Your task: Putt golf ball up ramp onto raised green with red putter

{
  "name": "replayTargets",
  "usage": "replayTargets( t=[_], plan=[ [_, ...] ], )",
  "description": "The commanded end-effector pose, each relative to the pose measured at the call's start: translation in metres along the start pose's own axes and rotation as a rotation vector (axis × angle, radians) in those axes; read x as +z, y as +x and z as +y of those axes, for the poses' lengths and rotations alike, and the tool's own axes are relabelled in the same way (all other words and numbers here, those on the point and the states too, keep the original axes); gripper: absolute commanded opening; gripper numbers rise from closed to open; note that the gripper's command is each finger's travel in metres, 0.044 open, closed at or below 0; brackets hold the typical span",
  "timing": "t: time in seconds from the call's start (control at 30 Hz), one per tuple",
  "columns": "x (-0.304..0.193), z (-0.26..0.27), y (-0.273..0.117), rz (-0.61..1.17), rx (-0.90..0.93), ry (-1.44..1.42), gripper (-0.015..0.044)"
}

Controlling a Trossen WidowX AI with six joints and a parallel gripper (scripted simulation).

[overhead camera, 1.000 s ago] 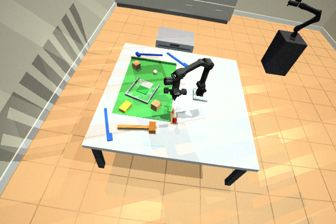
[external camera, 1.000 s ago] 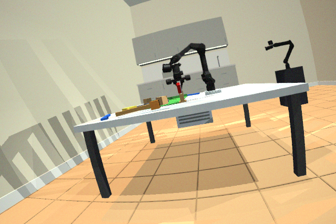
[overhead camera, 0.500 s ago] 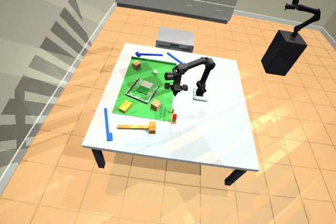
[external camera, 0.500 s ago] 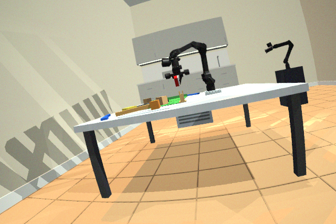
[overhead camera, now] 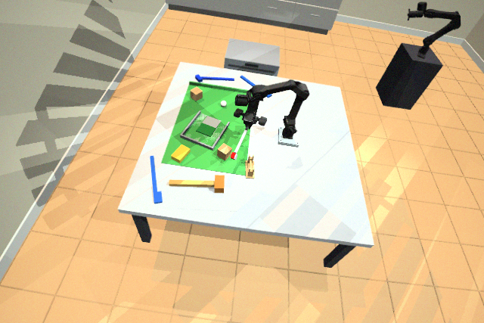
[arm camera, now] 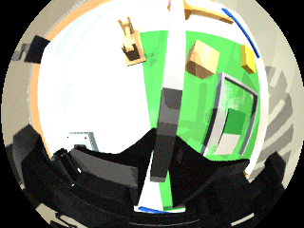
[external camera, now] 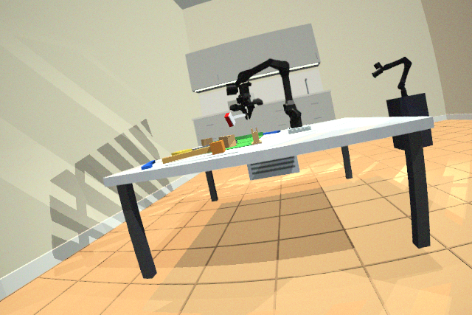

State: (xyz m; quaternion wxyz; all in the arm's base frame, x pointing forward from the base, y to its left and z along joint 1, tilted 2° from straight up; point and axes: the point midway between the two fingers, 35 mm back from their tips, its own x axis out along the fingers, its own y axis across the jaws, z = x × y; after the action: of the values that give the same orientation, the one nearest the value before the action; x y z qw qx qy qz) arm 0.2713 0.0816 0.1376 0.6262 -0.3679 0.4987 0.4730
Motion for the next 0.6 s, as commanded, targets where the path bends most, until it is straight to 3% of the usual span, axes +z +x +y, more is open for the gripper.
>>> replayTargets(
  t=[0.0, 0.57],
  plan=[
    [-0.018, -0.013, -0.007, 0.011, -0.026, 0.116, 0.0],
    [-0.106, -0.045, -0.03, 0.088, -0.097, 0.571, 0.0]
  ],
)
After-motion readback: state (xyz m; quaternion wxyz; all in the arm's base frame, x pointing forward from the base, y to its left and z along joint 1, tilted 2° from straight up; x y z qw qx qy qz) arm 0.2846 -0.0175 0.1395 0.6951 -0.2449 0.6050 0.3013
